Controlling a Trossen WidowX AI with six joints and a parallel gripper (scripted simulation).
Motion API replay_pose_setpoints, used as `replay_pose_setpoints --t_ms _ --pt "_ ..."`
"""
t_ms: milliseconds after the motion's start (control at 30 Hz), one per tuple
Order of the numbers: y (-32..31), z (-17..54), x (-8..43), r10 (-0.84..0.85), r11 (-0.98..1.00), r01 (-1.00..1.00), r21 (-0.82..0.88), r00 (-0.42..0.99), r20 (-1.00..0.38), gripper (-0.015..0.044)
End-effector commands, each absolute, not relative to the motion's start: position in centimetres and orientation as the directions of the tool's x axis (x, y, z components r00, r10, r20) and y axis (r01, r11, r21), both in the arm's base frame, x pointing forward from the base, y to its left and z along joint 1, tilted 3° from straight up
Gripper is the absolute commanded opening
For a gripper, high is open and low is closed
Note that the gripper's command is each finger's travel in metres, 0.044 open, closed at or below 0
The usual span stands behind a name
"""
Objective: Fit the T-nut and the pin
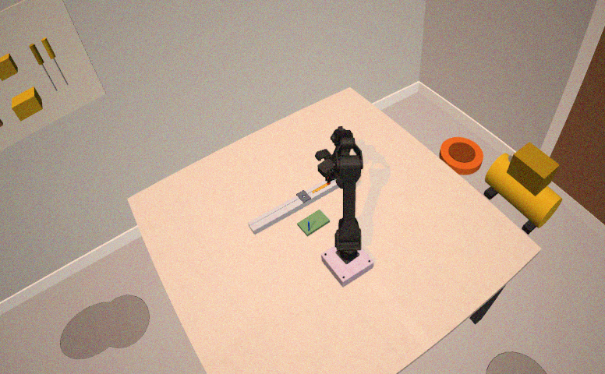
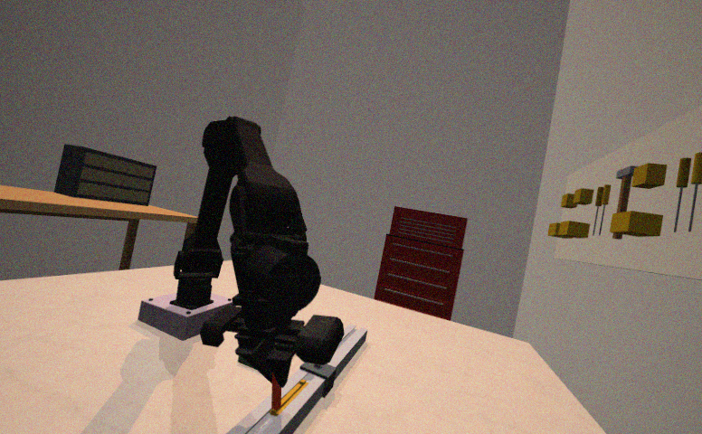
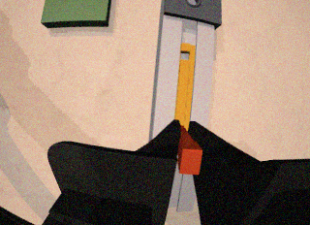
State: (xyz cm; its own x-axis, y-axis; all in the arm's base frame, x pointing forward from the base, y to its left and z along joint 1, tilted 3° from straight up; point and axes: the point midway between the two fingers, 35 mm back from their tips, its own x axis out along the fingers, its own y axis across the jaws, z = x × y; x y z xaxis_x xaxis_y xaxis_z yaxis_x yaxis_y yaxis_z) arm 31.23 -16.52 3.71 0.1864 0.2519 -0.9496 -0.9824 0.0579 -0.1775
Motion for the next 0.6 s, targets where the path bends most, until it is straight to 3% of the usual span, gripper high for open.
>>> replay_pose_setpoints --t_ms 0,567 --pt "-16.65 3.82 31.43 0.249 0.062 -0.984 -0.17 0.18 -0.952 -0.015" --pt "-16.66 3.83 31.64 0.251 0.064 -0.989 -0.135 0.147 -0.957 -0.015"
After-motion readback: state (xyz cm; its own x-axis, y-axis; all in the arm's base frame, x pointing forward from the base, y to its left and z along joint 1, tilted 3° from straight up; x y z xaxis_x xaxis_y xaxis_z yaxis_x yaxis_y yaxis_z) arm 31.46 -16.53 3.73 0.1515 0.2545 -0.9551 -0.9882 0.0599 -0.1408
